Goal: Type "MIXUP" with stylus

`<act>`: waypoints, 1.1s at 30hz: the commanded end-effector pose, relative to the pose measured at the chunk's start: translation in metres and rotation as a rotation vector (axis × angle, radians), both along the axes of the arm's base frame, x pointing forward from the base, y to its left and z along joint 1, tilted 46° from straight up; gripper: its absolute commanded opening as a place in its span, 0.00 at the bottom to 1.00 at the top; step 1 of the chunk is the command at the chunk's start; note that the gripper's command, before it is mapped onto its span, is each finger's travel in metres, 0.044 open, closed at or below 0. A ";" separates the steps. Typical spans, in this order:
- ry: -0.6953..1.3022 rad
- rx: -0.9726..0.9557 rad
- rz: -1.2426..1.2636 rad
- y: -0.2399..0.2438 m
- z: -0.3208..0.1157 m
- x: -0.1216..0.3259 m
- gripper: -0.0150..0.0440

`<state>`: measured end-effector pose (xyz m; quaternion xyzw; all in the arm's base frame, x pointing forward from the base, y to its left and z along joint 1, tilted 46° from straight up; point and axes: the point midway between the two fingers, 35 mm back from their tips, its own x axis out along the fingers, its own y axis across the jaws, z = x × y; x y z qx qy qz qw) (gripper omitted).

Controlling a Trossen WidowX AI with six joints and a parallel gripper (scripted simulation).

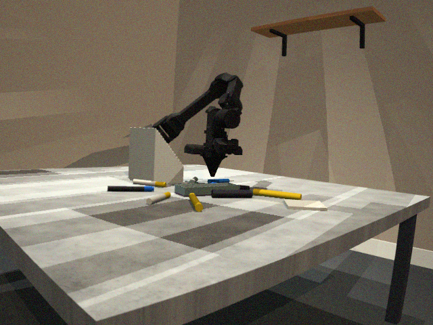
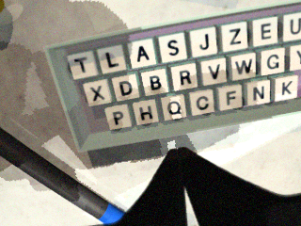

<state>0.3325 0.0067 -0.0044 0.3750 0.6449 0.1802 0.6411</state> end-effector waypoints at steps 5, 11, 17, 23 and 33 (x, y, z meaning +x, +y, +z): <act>-0.017 -0.007 -0.011 -0.039 0.037 -0.003 0.25; -0.020 -0.005 -0.021 -0.036 0.032 -0.001 0.25; -0.021 -0.004 -0.016 -0.036 0.033 -0.001 0.43; -0.021 -0.004 -0.016 -0.036 0.033 -0.001 0.25; -0.021 -0.004 -0.016 -0.036 0.033 -0.001 0.30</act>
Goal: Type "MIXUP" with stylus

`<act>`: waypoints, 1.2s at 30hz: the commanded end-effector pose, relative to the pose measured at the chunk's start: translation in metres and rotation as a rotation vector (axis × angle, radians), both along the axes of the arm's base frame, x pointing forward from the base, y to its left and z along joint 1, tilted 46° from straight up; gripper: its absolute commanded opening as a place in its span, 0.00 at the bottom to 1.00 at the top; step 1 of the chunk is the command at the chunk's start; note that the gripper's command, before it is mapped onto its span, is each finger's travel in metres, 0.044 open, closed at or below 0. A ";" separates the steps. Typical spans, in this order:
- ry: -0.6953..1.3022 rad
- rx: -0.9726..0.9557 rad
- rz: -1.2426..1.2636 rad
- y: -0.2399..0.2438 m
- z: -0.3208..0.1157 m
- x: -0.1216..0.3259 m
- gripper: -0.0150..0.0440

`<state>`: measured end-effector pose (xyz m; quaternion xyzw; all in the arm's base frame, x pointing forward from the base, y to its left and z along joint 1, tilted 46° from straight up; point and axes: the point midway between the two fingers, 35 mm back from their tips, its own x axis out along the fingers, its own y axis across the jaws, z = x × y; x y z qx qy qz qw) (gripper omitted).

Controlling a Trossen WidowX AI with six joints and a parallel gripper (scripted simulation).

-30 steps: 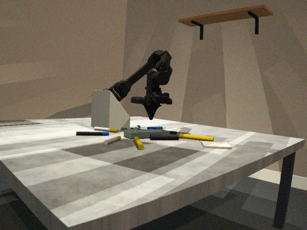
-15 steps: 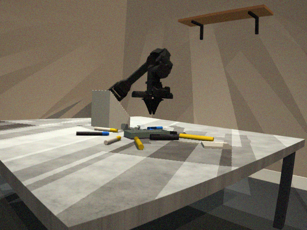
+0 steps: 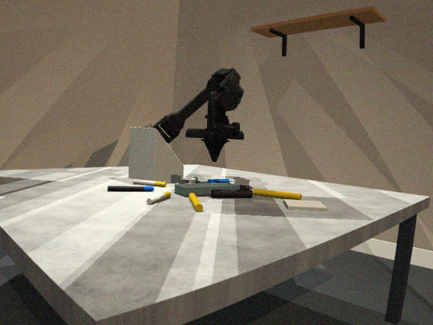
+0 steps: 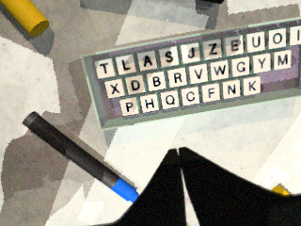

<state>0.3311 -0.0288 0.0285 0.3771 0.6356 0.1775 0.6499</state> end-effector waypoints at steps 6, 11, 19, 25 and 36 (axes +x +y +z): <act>-0.315 0.019 0.174 0.039 0.025 -0.008 0.51; -0.776 0.048 0.425 0.092 0.056 -0.038 0.51; -1.457 0.109 0.757 0.152 0.086 -0.112 0.51; -1.494 0.113 0.772 0.154 0.087 -0.117 0.51; -1.494 0.113 0.772 0.157 0.083 -0.118 0.51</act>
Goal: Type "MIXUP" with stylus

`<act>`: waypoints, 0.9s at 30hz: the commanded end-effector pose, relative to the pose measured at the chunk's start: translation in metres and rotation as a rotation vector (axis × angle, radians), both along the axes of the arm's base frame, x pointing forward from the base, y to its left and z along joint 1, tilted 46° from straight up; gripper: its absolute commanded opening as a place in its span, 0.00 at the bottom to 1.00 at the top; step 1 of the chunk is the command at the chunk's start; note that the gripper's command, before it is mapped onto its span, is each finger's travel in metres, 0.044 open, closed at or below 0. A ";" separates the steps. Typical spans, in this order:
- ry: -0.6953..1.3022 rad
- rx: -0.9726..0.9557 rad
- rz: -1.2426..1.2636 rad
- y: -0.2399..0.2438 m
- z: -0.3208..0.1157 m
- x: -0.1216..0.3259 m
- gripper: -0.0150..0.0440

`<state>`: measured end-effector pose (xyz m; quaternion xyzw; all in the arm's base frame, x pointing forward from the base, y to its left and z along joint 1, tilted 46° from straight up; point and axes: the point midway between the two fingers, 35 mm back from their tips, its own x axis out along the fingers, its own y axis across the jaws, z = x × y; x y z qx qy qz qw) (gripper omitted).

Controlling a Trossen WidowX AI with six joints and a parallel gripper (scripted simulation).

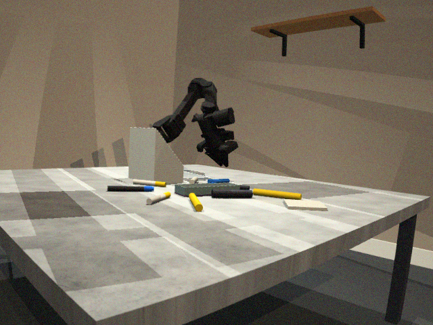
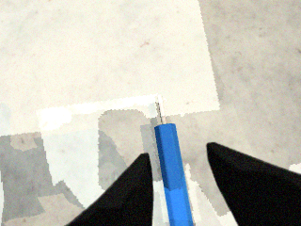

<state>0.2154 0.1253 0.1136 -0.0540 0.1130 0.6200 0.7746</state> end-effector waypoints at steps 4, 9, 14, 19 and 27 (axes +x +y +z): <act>0.004 0.005 0.004 0.004 -0.006 -0.002 0.51; 0.004 0.005 0.004 0.006 -0.008 -0.002 0.51; 0.004 0.005 0.004 0.008 -0.010 -0.002 0.51; 0.004 0.005 0.004 0.010 -0.012 -0.001 0.51; 0.004 0.005 0.004 0.013 -0.015 -0.001 0.51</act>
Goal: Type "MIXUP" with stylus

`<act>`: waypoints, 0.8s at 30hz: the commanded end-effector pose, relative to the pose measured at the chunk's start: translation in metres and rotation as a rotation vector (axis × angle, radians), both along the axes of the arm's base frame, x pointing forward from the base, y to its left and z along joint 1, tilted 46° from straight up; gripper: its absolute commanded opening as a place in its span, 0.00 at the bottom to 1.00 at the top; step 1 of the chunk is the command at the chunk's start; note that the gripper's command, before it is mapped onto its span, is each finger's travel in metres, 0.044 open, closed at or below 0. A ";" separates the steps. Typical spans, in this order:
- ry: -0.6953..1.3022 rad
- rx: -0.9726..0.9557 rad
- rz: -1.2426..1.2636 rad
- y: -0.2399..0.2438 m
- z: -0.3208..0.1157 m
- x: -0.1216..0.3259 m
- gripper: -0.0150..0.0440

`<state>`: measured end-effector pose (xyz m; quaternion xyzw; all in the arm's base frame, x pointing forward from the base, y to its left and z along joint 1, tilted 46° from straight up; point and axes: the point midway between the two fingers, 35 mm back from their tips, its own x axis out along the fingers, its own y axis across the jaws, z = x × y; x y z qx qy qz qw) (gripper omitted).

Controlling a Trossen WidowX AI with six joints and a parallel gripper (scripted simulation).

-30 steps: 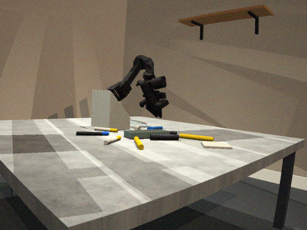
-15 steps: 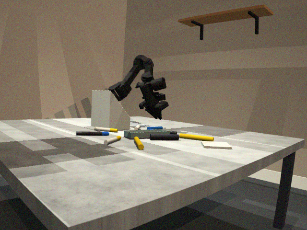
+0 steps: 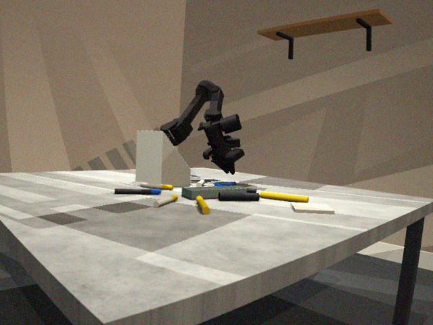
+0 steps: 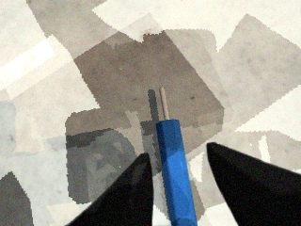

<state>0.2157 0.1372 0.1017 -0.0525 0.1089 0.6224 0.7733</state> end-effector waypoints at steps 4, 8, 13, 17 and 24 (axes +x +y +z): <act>0.008 -0.003 -0.002 0.003 -0.005 -0.001 0.51; 0.008 -0.002 -0.002 0.005 -0.007 -0.001 0.51; 0.008 -0.002 -0.002 0.007 -0.009 0.000 0.51; 0.008 -0.002 -0.002 0.009 -0.011 0.000 0.51; 0.008 -0.002 -0.002 0.012 -0.013 0.000 0.51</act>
